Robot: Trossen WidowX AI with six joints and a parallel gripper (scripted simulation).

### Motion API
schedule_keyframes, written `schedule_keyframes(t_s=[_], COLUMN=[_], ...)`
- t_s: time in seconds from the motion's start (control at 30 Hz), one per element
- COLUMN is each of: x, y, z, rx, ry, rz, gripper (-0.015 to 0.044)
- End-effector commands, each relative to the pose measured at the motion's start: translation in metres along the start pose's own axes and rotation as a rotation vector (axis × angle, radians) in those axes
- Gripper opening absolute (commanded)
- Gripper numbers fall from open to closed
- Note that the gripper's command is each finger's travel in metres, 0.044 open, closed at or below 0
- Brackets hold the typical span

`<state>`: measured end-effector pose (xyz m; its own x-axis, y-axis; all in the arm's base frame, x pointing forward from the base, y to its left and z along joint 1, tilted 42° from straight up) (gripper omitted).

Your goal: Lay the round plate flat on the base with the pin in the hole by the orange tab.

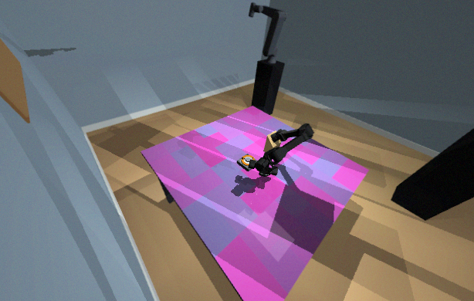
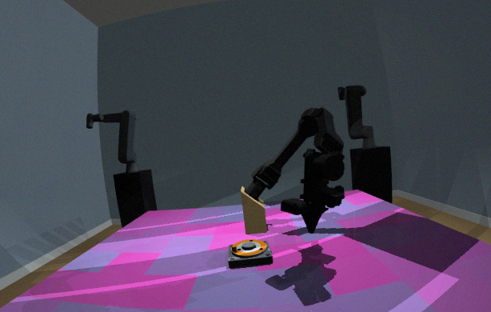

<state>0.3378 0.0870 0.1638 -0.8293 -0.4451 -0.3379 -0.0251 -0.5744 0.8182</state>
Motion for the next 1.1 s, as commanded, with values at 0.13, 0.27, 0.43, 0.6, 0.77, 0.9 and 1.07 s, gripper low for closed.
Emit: schedule_keyframes(t_s=[0.13,0.27,0.43,0.6,0.77,0.9,1.07], x=[0.060,0.112,0.147,0.147,0.146,0.147,0.148], y=[-0.010,-0.014,-0.018,-0.021,-0.050,-0.065,-0.066], z=[-0.099,-0.148,-0.170,-0.170,-0.168,-0.166,-0.166], rx=[-0.035,-0.074,-0.103,-0.103,-0.104,-0.105,-0.105], ry=[-0.303,-0.491,-0.595,-0.595,-0.595,-0.595,-0.595], rz=[0.009,-0.011,-0.030,-0.030,-0.031,-0.031,-0.031], gripper=[0.0000,0.0000,0.0000,0.0000,0.0000,0.0000,0.0000])
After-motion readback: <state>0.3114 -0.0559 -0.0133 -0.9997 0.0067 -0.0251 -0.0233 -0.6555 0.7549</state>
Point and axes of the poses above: the point midway between the two fingers, 35 mm back from their tips, its own y axis back along the fingers, its own z axis across the jaws, x = y × z, the point moved 8 cm from there along y, back along the fingers, and after that the axes turned 1 degree about -y, right-handed, at the moved point
